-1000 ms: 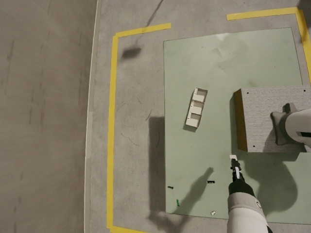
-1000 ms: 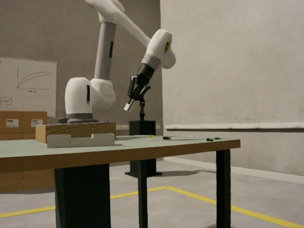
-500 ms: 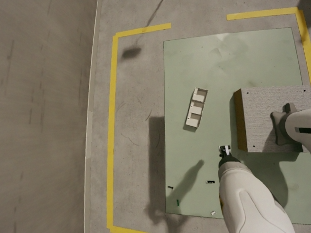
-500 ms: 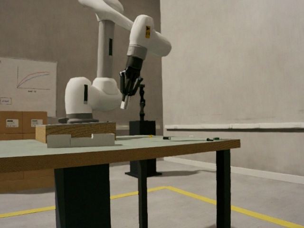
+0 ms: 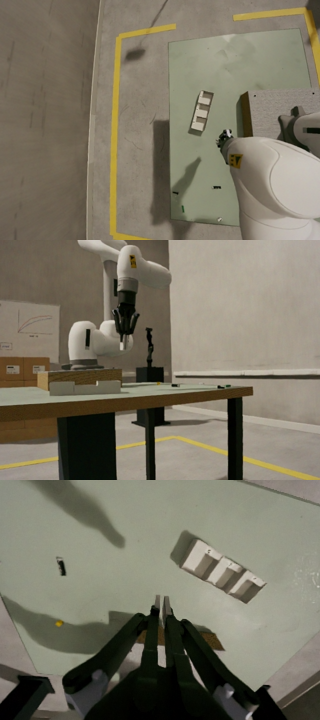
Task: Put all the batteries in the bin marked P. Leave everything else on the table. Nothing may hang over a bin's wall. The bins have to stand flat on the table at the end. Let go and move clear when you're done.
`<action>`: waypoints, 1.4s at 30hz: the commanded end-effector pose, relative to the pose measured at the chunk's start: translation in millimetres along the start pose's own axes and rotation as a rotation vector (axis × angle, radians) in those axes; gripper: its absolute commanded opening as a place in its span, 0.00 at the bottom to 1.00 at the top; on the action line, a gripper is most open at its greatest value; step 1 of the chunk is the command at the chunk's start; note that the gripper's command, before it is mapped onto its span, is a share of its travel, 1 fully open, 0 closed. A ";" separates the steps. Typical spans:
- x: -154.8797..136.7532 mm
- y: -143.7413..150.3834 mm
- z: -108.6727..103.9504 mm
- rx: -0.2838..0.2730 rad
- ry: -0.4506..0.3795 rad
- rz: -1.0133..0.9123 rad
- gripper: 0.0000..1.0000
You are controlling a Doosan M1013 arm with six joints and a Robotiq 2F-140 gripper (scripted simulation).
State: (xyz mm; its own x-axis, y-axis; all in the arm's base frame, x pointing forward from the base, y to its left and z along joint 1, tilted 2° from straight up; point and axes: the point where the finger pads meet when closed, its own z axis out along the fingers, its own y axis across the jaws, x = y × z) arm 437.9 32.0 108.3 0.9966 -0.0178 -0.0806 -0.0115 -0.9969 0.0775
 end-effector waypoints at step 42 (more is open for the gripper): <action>17.5 200.3 70.6 0.053 0.073 0.476 0.15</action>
State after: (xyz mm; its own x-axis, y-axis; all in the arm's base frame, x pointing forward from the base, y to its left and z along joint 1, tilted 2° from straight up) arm 447.6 -145.2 65.0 0.8825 -0.4698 0.0206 -0.4702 -0.8816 0.0402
